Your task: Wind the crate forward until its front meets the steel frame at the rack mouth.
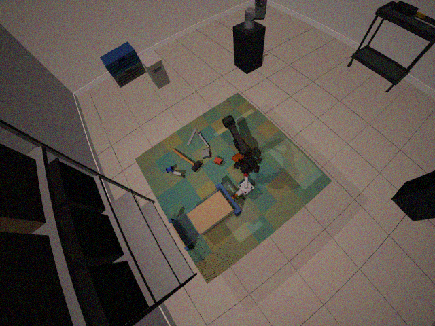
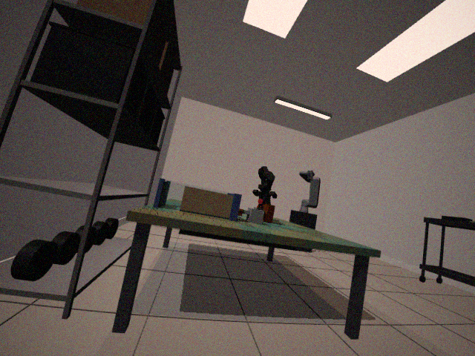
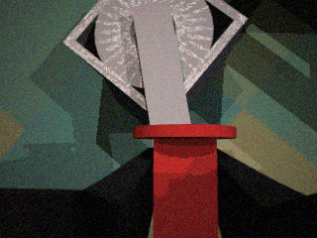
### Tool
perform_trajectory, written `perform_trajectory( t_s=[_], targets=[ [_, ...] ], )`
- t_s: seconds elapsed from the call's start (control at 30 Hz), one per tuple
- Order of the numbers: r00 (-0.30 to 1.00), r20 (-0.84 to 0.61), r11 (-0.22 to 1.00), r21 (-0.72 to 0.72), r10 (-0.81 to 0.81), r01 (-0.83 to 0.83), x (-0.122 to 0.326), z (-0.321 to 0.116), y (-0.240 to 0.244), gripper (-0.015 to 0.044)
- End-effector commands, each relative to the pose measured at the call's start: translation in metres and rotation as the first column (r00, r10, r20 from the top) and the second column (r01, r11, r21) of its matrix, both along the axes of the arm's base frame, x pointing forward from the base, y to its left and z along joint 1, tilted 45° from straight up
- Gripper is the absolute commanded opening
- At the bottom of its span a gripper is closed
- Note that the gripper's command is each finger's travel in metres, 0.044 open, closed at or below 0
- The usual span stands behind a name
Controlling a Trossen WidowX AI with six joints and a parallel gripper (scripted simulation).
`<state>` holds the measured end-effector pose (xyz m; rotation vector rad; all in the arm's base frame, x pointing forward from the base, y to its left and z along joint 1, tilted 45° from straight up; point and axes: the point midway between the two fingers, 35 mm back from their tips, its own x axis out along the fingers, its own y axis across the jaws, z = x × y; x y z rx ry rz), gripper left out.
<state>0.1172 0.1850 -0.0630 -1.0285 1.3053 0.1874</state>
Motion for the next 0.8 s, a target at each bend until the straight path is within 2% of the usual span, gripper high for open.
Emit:
perform_trajectory(
  t_s=[0.0, 0.77],
  targets=[
    [1.0, 0.031, 1.0, -0.023, 0.001, 0.0, 0.011, 0.003, -0.008, 0.0],
    [0.999, 0.032, 1.0, -0.023, 0.001, 0.0, 0.033, 0.01, -0.015, 0.0]
  ],
)
